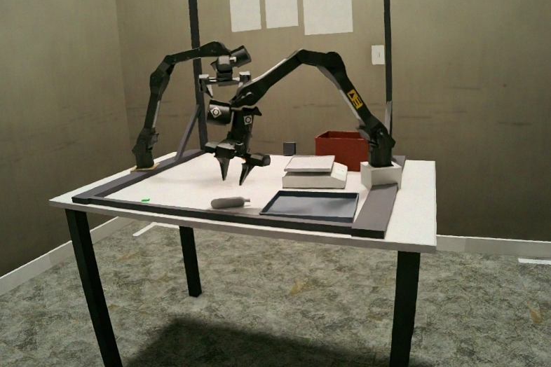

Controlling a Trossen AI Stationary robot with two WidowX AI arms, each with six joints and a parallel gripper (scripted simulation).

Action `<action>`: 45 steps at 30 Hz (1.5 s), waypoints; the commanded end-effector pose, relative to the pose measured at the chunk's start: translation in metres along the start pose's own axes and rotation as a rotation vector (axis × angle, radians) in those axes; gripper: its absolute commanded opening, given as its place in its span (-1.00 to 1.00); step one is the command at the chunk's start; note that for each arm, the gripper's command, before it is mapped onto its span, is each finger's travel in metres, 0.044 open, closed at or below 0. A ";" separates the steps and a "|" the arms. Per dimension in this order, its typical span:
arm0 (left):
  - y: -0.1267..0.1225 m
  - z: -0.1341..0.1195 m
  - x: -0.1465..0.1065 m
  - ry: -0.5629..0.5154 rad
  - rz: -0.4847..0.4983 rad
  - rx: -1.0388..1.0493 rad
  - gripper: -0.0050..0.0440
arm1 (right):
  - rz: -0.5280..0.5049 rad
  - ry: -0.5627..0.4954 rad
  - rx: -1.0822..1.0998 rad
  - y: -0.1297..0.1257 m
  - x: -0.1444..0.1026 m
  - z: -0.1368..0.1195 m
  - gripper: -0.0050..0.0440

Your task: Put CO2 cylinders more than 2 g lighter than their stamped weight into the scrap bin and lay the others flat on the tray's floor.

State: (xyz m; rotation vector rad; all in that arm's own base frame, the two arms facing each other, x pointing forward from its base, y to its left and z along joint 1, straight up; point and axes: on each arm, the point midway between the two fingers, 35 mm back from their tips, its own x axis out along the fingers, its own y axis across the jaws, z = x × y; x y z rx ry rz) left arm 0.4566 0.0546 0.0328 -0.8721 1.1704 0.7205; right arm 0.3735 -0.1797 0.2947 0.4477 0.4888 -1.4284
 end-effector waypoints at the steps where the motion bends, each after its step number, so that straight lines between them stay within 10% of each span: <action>1: -0.005 0.006 -0.004 0.007 0.009 -0.219 0.20 | 0.017 -0.008 0.022 -0.003 -0.007 0.008 1.00; 45: 0.003 0.008 0.014 -0.076 0.231 -1.937 0.20 | 0.017 -0.008 0.022 -0.003 -0.007 0.008 1.00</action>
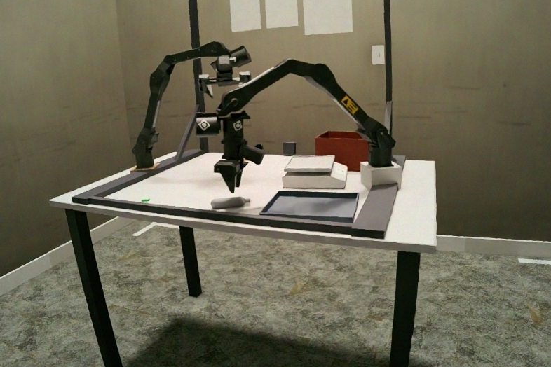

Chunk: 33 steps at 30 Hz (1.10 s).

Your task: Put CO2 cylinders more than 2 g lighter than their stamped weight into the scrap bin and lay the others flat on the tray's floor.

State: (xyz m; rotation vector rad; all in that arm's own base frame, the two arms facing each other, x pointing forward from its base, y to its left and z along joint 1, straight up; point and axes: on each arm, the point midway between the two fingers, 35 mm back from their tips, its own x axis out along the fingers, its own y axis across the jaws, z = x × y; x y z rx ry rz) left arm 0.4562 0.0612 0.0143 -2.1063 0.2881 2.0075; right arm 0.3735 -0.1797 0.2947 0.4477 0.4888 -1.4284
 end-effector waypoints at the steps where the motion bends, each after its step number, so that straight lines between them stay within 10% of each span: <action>1: -0.004 -0.004 -0.005 -0.007 0.005 -0.192 0.20 | 0.017 -0.008 0.022 -0.003 -0.007 0.008 1.00; 33: -0.001 0.003 0.028 -0.043 0.015 -0.326 0.20 | 0.017 -0.008 0.022 -0.003 -0.007 0.008 1.00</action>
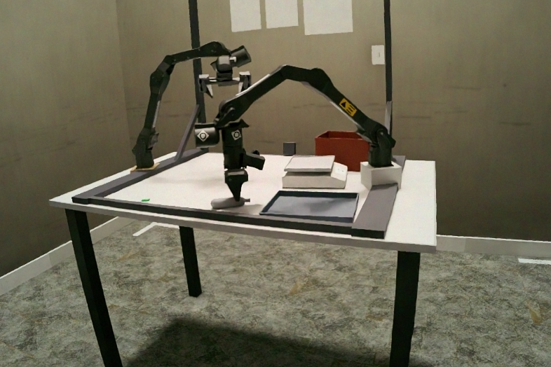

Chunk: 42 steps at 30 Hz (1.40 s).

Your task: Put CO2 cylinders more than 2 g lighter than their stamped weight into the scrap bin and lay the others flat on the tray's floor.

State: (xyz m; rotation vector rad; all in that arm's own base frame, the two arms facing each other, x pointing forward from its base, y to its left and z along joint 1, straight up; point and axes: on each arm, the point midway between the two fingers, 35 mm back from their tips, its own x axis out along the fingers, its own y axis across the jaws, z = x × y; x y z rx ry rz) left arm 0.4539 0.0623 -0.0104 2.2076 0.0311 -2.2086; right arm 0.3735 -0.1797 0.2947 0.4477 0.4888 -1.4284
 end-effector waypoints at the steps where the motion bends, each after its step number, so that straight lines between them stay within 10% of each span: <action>1: -0.001 -0.001 0.005 0.005 0.002 -0.005 0.20 | 0.017 -0.008 0.022 -0.003 -0.007 0.008 1.00; 21: -0.001 -0.006 0.002 0.032 -0.002 -0.002 0.20 | 0.017 -0.008 0.022 -0.003 -0.007 0.008 1.00; 42: -0.001 -0.006 0.001 0.032 -0.002 -0.002 -0.40 | 0.017 -0.008 0.022 -0.003 -0.007 0.008 1.00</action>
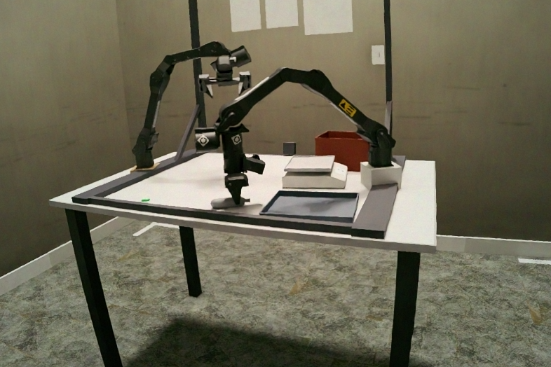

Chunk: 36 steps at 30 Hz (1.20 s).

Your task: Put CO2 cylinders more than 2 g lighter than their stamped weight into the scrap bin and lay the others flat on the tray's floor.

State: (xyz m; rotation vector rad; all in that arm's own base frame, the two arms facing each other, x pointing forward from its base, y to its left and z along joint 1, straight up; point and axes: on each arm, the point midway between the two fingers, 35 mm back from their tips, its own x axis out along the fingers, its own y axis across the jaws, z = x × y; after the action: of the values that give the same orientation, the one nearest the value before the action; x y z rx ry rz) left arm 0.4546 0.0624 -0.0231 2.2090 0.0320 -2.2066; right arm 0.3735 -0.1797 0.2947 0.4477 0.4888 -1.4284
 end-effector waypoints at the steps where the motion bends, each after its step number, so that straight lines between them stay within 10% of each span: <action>1: -0.001 -0.005 -0.012 0.030 -0.002 -0.001 -0.43 | 0.017 -0.008 0.022 -0.003 -0.007 0.008 1.00; 7: -0.001 -0.010 -0.029 0.057 -0.005 -0.003 -0.80 | 0.017 -0.008 0.022 -0.003 -0.007 0.008 1.00; 22: 0.003 -0.002 -0.075 0.048 0.000 0.001 -0.85 | 0.017 -0.008 0.022 -0.003 -0.007 0.008 1.00; 36: 0.052 0.077 -0.098 0.025 0.039 0.046 -1.00 | 0.074 0.092 0.404 -0.007 0.012 0.001 1.00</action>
State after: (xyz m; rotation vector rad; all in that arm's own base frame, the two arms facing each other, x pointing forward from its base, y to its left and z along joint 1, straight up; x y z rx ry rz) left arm 0.3981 0.0239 0.0464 2.1664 -0.0396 -2.2486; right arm 0.3748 -0.1841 0.2826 0.6507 0.3929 -1.4509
